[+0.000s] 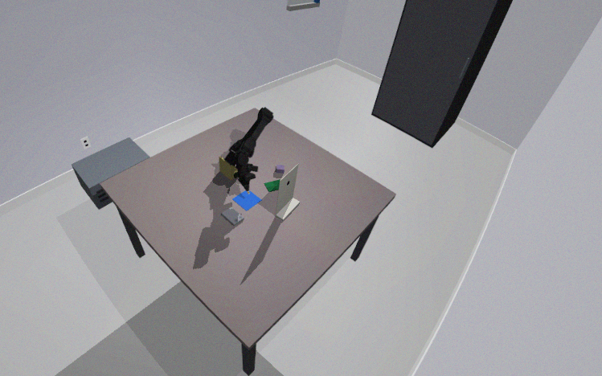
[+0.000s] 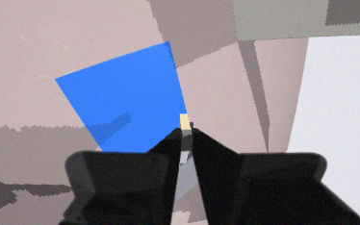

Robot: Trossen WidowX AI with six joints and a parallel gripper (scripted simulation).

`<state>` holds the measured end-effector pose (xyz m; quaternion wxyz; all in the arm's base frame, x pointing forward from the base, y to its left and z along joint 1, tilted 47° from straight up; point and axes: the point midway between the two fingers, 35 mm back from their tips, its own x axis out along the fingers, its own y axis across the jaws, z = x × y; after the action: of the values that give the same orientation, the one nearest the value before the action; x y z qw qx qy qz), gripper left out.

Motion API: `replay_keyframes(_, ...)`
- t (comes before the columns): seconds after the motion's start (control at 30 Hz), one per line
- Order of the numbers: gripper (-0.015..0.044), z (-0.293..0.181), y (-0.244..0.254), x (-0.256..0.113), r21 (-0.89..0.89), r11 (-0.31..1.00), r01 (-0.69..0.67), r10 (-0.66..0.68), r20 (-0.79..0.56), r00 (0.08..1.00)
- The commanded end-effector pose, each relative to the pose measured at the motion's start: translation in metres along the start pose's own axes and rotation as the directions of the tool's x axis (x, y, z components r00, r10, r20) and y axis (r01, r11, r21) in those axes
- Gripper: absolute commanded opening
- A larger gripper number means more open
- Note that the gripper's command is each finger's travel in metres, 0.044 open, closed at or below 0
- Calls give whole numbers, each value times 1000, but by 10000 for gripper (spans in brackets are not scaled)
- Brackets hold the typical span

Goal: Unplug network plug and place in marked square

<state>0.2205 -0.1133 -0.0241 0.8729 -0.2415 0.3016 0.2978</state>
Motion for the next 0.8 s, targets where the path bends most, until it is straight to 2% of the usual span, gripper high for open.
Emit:
replay_keyframes(0.0, 0, 0, 2, 4, -2, 1000, -4, 4, 6, 1000)
replay_keyframes(0.77, 0, -1, 16, 27, -2, 1000, -5, 5, 4, 1000)
